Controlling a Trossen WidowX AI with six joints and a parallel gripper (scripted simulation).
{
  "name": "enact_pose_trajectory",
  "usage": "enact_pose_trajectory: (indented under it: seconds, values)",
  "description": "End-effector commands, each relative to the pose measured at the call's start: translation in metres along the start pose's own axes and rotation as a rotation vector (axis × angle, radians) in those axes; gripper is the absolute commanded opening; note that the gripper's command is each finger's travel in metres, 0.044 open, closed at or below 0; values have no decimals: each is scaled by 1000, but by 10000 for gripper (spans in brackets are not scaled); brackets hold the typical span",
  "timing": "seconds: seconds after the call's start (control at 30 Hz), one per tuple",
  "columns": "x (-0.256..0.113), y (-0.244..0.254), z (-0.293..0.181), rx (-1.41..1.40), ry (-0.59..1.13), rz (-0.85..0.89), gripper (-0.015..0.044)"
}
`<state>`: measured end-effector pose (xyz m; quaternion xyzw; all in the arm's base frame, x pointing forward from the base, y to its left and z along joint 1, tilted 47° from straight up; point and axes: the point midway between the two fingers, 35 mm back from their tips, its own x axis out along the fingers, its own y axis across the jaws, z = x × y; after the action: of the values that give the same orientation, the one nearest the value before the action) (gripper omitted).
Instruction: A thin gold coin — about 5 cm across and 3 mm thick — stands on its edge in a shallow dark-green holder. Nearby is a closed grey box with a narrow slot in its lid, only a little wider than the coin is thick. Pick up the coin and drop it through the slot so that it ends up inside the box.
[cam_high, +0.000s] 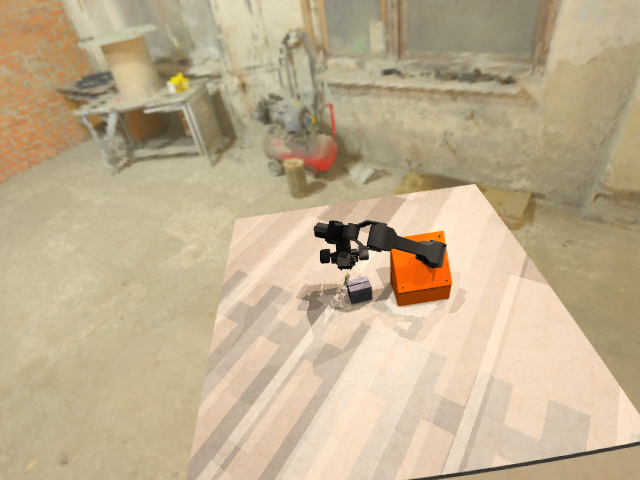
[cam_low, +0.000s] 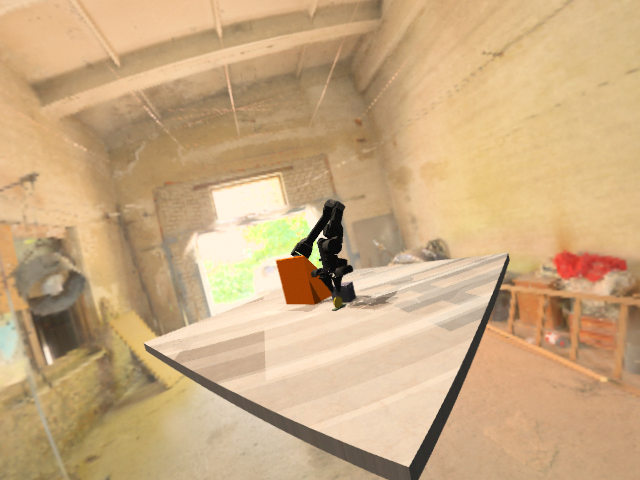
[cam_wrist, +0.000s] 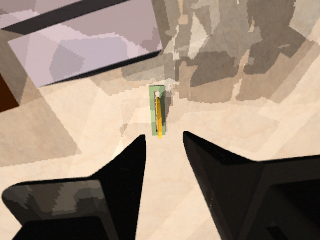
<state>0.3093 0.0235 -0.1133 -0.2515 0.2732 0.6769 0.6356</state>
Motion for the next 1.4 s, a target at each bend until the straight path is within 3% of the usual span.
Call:
enact_pose_trajectory:
  seconds: [0.0,1.2,1.37]
  values:
    - [6,2,0,11,-8,7,161]
    - [59,3,1,11,-11,7,161]
    - [59,3,1,11,-11,7,29]
